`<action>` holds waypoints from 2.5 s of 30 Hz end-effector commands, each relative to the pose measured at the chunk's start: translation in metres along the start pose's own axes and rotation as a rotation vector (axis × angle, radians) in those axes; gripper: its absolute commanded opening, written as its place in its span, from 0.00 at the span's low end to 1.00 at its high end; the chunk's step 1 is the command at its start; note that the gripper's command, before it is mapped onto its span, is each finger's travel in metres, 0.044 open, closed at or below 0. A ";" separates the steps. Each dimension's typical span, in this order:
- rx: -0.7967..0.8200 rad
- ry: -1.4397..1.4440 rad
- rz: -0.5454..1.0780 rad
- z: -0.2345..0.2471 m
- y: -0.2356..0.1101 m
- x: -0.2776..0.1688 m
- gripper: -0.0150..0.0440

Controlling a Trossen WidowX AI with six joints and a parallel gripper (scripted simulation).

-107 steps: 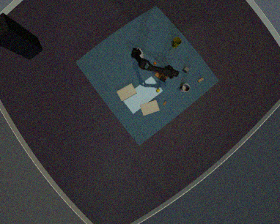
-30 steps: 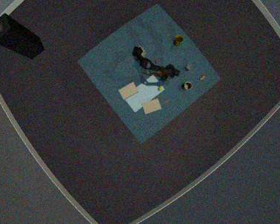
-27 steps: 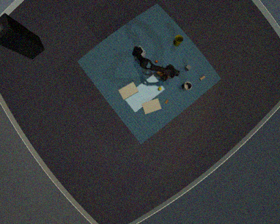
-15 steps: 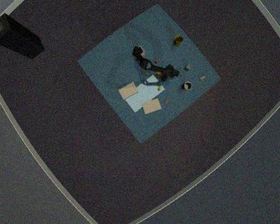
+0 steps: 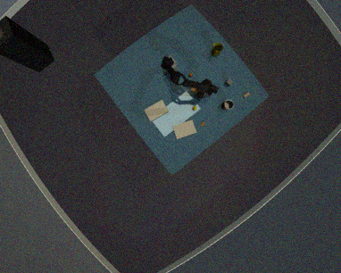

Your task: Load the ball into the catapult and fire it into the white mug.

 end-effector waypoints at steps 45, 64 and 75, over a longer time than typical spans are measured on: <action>-0.001 0.281 -0.003 0.080 -0.049 -0.132 0.76; -0.003 0.358 -0.002 0.086 -0.011 -0.177 0.76; -0.003 0.358 -0.002 0.086 0.004 -0.176 0.76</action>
Point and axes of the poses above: the point midway between the two fingers, 35 mm back from their tips, its own y axis out along the fingers, its own z axis across the jaws, x = y × z, the point moved 2 cm from there along -y, back along the fingers, and after that the axes turned 2 degrees about y, right-handed, at the moved point
